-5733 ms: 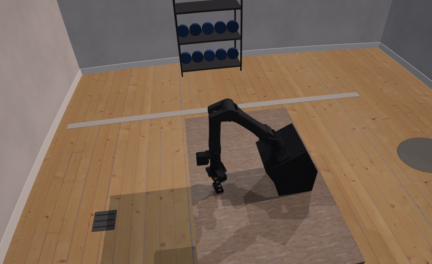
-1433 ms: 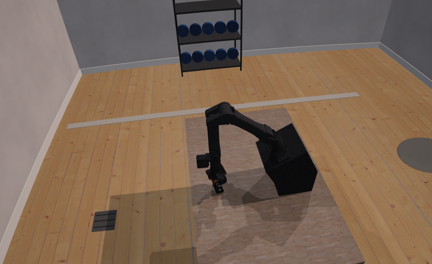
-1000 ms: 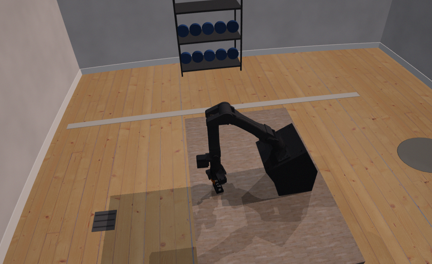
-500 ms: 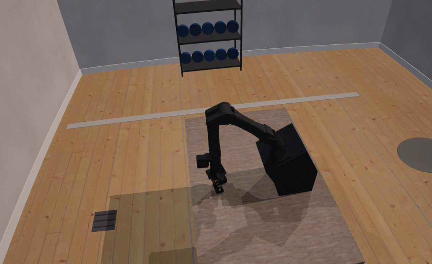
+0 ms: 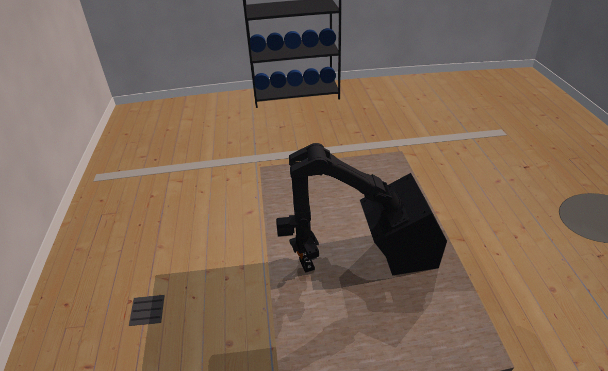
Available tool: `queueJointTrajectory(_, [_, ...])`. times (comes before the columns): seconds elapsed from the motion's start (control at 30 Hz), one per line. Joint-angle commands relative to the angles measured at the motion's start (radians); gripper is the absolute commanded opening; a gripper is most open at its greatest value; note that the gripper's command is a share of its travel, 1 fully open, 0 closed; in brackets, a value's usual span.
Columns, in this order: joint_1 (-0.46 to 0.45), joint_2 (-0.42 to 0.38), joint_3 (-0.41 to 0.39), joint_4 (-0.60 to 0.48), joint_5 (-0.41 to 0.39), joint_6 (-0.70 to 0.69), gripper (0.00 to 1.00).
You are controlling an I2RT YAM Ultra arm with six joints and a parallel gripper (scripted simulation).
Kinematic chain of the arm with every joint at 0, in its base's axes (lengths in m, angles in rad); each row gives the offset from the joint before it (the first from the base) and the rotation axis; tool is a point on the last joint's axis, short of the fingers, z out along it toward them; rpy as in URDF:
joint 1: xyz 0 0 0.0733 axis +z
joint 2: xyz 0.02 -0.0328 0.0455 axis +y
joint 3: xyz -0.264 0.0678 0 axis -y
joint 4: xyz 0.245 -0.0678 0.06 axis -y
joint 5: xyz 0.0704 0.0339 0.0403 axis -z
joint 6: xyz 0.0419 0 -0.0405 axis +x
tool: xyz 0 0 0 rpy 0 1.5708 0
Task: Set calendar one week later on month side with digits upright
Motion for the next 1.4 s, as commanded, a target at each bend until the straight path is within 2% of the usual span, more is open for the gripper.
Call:
queueJointTrajectory(0.0, [0.001,-0.007,0.0,0.002,-0.004,0.0,0.26])
queueJointTrajectory(1.37, [0.001,0.033,0.014,0.027,-0.004,0.0,0.26])
